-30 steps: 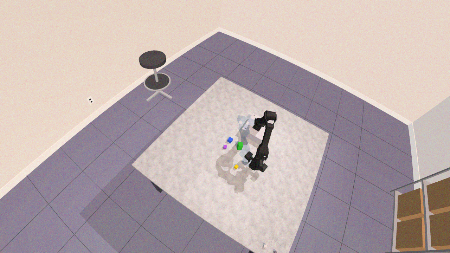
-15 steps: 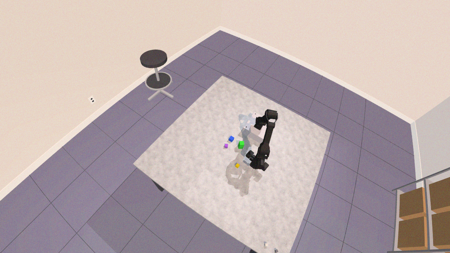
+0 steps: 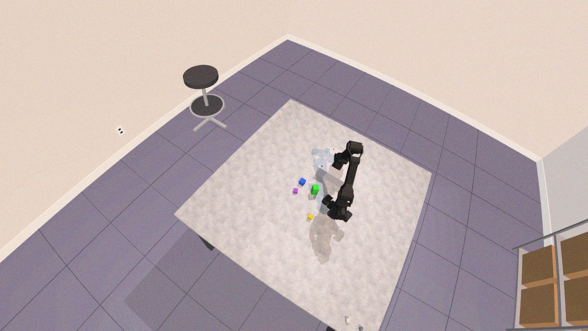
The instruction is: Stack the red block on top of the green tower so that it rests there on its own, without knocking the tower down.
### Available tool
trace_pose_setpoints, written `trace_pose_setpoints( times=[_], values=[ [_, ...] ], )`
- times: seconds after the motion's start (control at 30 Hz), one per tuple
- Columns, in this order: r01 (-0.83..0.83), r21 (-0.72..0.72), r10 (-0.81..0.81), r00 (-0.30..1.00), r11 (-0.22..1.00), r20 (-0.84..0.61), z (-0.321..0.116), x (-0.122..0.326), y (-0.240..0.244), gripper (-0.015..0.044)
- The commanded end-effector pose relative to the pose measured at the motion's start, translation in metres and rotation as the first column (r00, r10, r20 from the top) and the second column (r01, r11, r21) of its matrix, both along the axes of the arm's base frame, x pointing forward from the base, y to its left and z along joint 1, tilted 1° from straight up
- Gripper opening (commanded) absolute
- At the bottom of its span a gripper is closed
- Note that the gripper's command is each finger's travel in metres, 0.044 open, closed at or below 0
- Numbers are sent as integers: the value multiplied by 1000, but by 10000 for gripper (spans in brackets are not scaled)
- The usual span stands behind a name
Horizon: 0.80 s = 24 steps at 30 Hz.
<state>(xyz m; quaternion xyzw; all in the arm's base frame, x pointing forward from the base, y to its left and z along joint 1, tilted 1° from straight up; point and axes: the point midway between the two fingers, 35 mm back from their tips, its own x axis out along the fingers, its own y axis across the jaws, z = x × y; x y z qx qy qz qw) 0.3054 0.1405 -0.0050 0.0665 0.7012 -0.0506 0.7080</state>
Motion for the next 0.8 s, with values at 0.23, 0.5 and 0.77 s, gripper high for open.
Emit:
trace_pose_setpoints(
  times=[0.23,0.5,0.77],
  values=[
    [-2,11,1,1000,1000,15,56,2,0,0],
    [-2,11,1,1000,1000,16,93,1,-1,0],
    [-2,11,1,1000,1000,16,96,1,-1,0]
  ],
)
